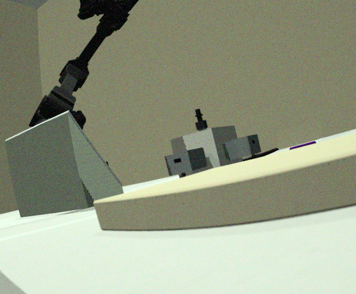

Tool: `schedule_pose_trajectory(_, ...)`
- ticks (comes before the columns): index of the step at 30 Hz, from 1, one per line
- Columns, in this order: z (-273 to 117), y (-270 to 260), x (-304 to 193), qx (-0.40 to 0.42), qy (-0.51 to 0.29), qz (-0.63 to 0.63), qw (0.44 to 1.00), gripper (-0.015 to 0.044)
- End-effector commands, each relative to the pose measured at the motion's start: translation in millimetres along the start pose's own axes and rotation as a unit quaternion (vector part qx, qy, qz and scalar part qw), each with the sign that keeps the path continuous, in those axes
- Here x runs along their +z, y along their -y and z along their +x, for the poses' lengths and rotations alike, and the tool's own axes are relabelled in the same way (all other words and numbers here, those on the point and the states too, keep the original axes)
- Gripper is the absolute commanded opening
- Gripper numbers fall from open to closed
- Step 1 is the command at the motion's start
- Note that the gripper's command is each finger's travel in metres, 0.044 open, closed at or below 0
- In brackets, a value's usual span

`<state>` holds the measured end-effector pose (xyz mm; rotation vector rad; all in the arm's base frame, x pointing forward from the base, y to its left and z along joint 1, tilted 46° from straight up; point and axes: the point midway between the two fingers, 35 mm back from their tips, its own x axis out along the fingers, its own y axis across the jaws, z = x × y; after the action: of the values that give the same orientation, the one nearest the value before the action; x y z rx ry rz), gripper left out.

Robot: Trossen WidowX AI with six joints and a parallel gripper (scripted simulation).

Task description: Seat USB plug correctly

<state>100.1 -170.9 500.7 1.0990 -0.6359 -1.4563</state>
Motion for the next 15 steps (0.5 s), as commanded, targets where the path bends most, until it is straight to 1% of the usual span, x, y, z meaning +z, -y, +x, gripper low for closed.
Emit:
schedule_pose_trajectory(1,1.7,0.1,-6.4,-0.003,-0.008,-0.006,1.0,0.0426)
schedule_pose_trajectory(2,6.5,1.1,-25.7,-0.013,-0.033,-0.022,0.999,0.044)
schedule_pose_trajectory(4,17.9,9.2,-83.4,-0.045,-0.108,-0.072,0.991,0.044)
schedule_pose_trajectory(7,22.8,18.5,-121.0,-0.069,-0.158,-0.103,0.98,0.044)
schedule_pose_trajectory(10,26.2,36.2,-170.8,-0.105,-0.225,-0.143,0.958,0.044)
schedule_pose_trajectory(15,21.2,83.1,-256.4,-0.182,-0.346,-0.21,0.896,0.044)
